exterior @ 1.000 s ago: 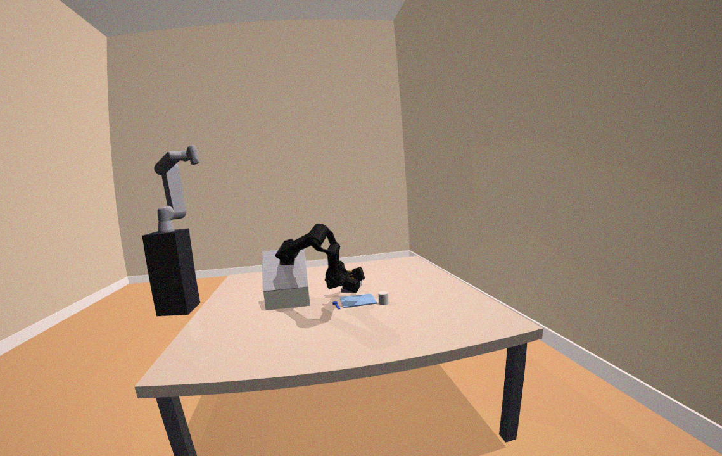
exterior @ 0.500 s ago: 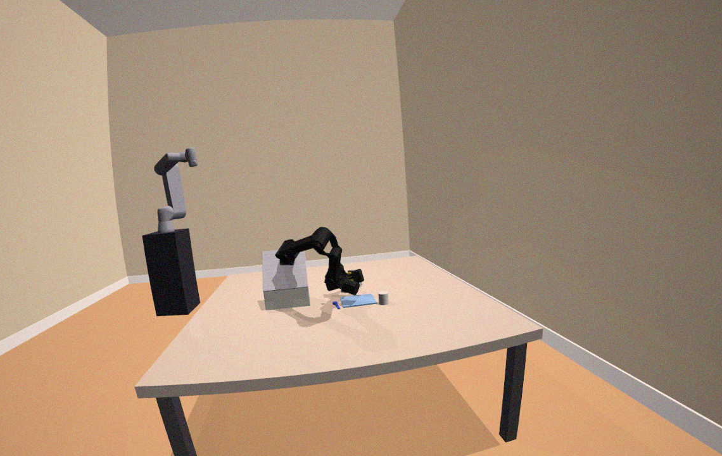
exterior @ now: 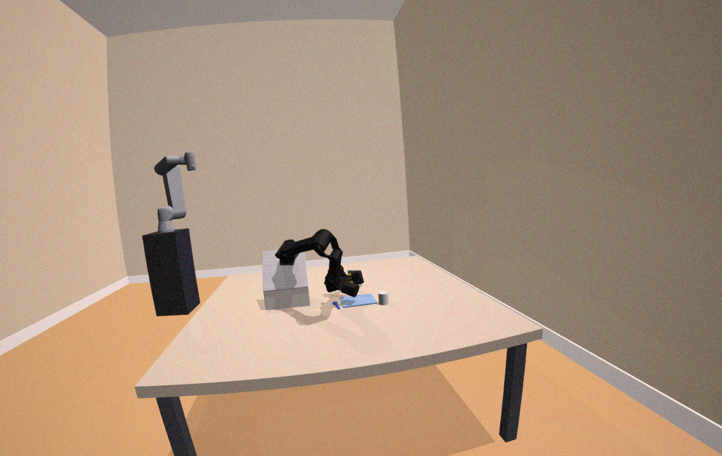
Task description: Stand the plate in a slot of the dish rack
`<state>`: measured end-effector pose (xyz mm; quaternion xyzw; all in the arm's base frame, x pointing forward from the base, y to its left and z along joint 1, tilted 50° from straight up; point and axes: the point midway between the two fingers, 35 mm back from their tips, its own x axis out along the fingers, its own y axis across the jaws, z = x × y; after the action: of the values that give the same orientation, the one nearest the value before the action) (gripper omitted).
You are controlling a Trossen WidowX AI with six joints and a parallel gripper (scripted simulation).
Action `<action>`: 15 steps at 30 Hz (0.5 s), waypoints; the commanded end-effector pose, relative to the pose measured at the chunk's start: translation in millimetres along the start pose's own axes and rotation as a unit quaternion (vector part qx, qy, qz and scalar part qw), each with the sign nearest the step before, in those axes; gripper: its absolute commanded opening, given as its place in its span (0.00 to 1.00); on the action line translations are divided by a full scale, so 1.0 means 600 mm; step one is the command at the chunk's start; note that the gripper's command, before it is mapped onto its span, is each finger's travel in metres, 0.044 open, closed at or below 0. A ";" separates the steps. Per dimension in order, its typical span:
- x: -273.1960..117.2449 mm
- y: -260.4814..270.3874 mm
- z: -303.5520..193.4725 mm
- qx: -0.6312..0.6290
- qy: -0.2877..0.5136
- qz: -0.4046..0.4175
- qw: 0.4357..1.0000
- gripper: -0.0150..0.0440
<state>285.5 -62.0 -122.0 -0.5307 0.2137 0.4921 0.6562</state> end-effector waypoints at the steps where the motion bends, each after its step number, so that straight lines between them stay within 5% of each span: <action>1: 0.000 0.000 0.000 0.000 0.000 0.000 1.000 0.34; 15: 0.000 0.000 0.000 0.000 0.000 0.000 1.000 0.93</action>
<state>285.4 -62.0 -122.0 -0.5306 0.2137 0.4921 0.6562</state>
